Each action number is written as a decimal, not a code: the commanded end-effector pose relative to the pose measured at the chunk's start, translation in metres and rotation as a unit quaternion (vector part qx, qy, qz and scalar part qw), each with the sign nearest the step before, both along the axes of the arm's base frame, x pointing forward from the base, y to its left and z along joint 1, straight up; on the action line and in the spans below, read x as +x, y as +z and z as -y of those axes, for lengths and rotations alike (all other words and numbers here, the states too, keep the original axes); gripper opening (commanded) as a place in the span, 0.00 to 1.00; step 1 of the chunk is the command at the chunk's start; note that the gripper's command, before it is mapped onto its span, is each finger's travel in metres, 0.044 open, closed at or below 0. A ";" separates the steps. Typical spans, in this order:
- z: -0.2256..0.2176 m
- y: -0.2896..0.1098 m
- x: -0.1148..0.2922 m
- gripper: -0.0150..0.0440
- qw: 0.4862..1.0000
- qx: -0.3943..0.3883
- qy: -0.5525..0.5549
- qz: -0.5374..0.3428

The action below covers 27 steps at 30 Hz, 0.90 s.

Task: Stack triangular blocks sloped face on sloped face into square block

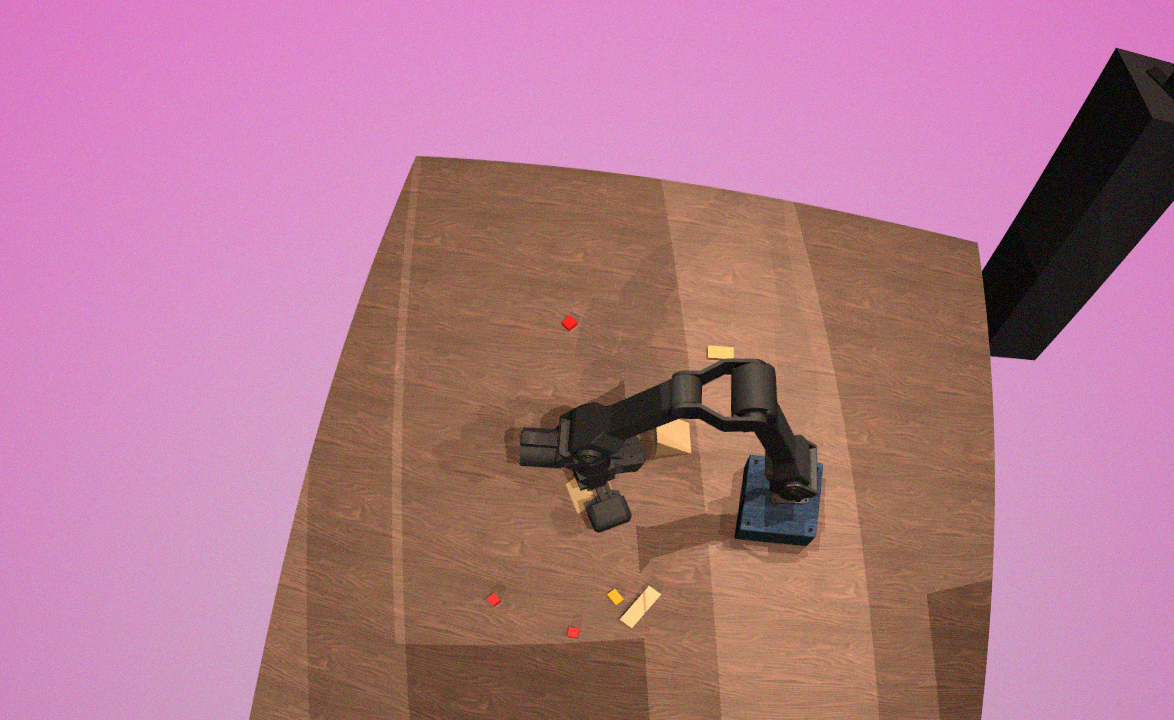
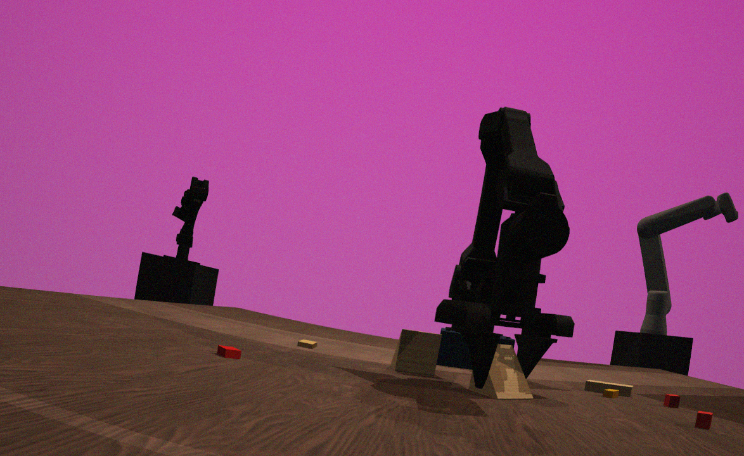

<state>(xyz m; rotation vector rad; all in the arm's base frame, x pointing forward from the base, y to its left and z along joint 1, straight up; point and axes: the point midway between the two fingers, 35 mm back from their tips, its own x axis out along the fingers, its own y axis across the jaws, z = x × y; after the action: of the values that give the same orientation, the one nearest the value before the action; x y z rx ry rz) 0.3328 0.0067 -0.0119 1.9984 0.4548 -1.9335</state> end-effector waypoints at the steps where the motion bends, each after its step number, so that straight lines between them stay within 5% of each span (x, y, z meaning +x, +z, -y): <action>1: 0.000 0.008 0.000 0.33 1.000 -0.001 -0.002 0.000; 3: 0.000 0.018 0.000 0.25 1.000 -0.001 -0.001 0.000; 15: 0.000 0.027 -0.001 0.25 1.000 0.000 0.011 -0.001; 27: 0.000 0.027 -0.002 0.25 0.989 -0.005 0.149 -0.001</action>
<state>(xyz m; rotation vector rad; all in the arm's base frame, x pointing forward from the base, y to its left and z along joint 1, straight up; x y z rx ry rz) 0.3313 0.0068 0.0152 1.8504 0.6445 -1.7950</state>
